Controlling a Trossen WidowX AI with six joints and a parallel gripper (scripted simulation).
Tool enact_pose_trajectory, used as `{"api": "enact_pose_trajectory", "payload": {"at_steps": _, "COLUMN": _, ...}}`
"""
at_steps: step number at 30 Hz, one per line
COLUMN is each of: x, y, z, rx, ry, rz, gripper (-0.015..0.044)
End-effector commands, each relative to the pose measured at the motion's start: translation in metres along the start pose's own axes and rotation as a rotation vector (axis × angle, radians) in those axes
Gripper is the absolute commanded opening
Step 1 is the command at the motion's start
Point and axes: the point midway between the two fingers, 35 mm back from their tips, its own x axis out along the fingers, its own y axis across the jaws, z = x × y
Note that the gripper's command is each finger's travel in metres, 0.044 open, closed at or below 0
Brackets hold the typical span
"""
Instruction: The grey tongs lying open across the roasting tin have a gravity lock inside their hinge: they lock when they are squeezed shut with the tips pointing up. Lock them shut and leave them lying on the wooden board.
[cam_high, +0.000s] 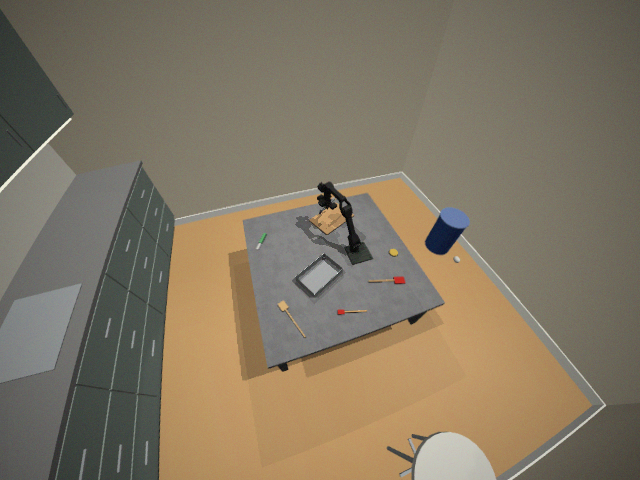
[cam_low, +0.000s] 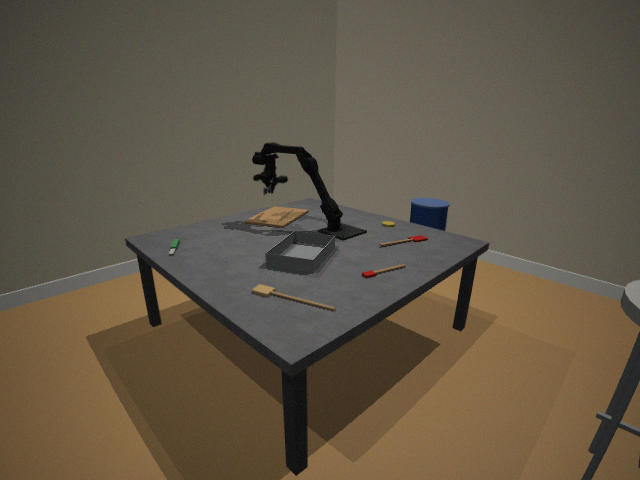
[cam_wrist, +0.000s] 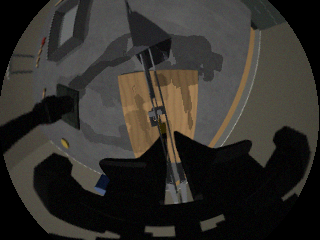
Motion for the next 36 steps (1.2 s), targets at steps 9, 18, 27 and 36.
{"api": "enact_pose_trajectory", "payload": {"at_steps": 9, "x": 0.000, "y": 0.012, "z": -0.064, "rx": -0.177, "ry": 0.025, "rz": 0.003, "gripper": -0.0150}}
{"api": "enact_pose_trajectory", "payload": {"at_steps": 18, "x": 0.000, "y": 0.012, "z": -0.064, "rx": -0.177, "ry": 0.025, "rz": 0.003, "gripper": -0.0150}}
{"api": "enact_pose_trajectory", "payload": {"at_steps": 27, "x": 0.009, "y": 0.008, "z": -0.065, "rx": -0.203, "ry": 0.174, "rz": 0.022, "gripper": -0.0150}}
{"api": "enact_pose_trajectory", "payload": {"at_steps": 36, "x": 0.017, "y": 0.003, "z": -0.065, "rx": -0.228, "ry": 0.383, "rz": 0.032, "gripper": -0.0150}}
